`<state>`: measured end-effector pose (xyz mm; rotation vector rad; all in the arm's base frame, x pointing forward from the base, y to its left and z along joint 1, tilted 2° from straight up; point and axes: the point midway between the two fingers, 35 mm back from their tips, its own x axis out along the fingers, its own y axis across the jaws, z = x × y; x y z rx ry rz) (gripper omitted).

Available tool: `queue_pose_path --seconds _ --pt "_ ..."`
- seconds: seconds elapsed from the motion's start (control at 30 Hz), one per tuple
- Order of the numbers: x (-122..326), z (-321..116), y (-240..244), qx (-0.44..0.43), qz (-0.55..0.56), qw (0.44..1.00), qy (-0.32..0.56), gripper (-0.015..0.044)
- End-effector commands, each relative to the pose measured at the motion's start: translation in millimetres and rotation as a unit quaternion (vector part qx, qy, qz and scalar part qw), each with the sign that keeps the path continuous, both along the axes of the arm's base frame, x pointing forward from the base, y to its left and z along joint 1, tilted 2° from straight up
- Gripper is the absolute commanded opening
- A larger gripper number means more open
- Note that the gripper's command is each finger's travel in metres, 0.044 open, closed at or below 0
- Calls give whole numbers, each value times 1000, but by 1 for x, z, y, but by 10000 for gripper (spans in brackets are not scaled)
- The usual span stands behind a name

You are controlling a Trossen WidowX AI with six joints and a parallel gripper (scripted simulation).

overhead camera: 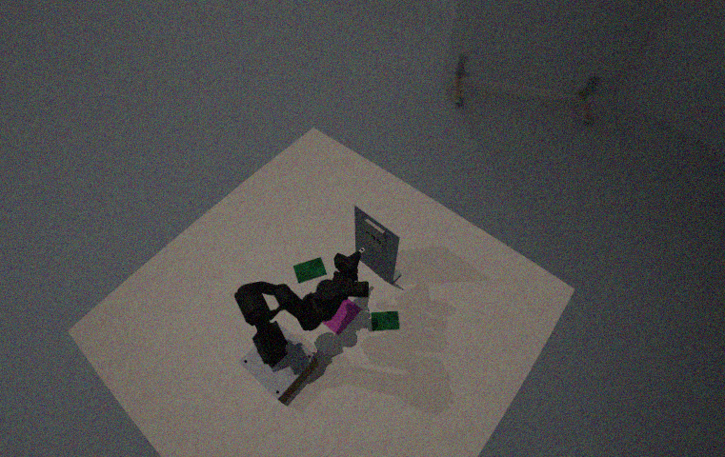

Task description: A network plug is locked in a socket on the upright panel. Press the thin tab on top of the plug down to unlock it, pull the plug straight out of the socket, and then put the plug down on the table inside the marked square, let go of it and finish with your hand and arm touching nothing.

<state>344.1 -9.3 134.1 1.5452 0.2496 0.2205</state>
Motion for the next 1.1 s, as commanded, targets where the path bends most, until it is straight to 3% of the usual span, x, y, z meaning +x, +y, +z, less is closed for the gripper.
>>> queue_pose_path --seconds 0.0,1.07 --pt "-3 0 0 0 1 1000 0 0" --pt "-14 43 1 0 1 1000 0 0"
